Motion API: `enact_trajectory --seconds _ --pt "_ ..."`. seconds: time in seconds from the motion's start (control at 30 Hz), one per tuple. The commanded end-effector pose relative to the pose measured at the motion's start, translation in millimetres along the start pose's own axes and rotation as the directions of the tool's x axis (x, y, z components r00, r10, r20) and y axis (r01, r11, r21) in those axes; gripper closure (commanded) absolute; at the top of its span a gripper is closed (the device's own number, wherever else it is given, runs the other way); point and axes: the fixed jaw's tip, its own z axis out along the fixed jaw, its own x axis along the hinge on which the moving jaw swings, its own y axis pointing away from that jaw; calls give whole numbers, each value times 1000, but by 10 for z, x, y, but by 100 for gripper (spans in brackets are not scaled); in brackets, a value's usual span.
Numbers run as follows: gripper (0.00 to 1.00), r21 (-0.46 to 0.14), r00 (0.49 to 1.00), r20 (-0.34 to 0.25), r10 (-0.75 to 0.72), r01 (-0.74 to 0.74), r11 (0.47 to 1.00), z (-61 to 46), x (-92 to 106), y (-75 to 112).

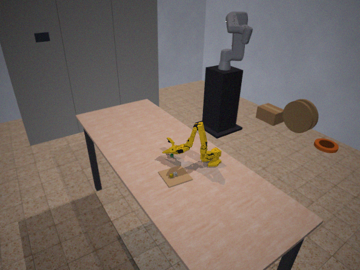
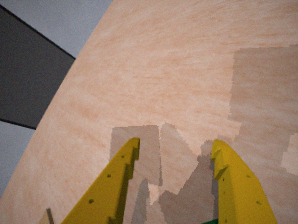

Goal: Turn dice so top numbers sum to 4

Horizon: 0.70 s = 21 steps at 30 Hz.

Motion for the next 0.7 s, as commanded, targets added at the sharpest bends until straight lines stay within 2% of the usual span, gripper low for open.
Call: enact_trajectory --seconds 0.0,0.13,0.37,0.53,0.67 --pt "74 71 967 -231 -109 128 989 -177 166 -72" --pt "75 52 967 -216 -134 148 988 -252 129 -44" --pt "75 75 932 -311 -188 221 972 -406 60 8" --pt "75 73 915 -340 -219 258 963 -483 27 32" --pt "75 70 905 -351 -239 280 957 -506 18 39"
